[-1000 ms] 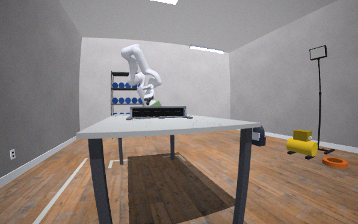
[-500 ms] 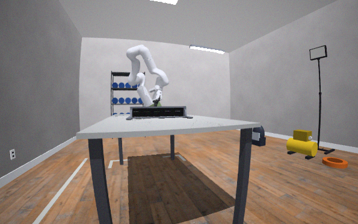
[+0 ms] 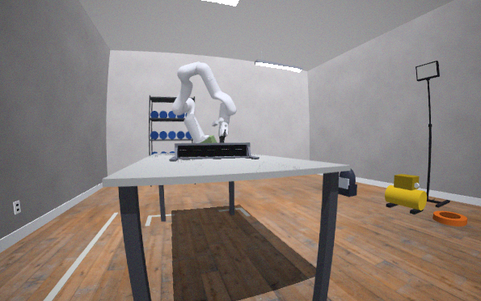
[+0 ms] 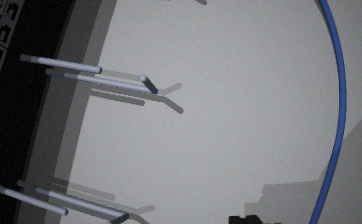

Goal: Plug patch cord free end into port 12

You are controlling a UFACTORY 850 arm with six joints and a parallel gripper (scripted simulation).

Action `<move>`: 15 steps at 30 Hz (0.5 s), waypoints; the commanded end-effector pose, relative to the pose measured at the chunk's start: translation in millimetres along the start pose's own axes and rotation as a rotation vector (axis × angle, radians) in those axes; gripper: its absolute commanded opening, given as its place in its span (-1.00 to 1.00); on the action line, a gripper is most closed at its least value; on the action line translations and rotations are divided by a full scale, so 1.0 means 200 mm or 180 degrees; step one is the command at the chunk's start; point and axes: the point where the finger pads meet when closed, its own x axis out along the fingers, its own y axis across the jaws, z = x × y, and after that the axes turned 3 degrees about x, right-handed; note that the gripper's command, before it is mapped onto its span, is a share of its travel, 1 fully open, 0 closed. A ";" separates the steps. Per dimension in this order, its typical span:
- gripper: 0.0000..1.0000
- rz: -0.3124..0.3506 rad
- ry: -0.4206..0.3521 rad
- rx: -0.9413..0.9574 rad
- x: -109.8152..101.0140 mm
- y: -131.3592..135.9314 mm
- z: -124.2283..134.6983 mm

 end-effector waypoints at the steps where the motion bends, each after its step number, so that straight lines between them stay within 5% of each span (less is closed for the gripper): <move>1: -1.00 0.0221 -0.0134 0.0445 -0.02 0.02 0.22; 11: -1.00 0.0486 -0.0380 0.1112 -0.09 0.08 0.57; 15: -1.00 0.0520 -0.0411 0.1196 -0.10 0.08 0.62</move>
